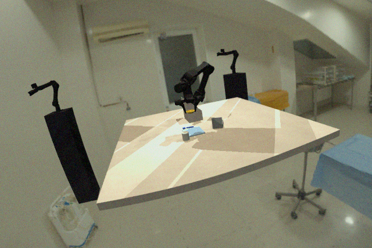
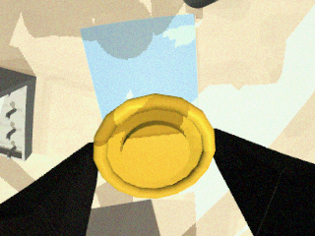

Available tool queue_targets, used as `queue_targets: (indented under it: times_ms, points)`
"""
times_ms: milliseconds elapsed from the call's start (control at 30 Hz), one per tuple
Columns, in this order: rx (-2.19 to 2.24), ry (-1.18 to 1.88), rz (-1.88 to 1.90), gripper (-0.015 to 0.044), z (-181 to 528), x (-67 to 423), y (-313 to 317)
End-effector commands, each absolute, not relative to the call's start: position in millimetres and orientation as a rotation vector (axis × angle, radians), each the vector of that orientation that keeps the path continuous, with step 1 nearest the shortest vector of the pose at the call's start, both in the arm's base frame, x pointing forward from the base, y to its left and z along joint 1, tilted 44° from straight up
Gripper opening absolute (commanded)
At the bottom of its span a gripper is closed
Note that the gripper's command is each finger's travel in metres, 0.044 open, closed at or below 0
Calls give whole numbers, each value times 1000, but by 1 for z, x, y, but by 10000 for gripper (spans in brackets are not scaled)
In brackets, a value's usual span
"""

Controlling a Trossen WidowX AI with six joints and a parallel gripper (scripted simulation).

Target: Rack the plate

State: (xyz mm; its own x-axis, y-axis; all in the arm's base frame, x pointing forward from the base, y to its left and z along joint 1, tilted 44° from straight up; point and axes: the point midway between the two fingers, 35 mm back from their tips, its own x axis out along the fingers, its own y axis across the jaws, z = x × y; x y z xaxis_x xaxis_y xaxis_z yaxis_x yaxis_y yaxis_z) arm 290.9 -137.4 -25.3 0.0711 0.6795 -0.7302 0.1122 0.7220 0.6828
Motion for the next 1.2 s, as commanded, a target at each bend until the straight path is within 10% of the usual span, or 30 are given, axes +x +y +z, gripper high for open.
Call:
queue_targets:
  times_ms: [0, 1167]
  points:
    - [683, 1462, 484, 0, -14, 290, -149]
    - [1356, 1663, -194, 0, 87, 281, -90]
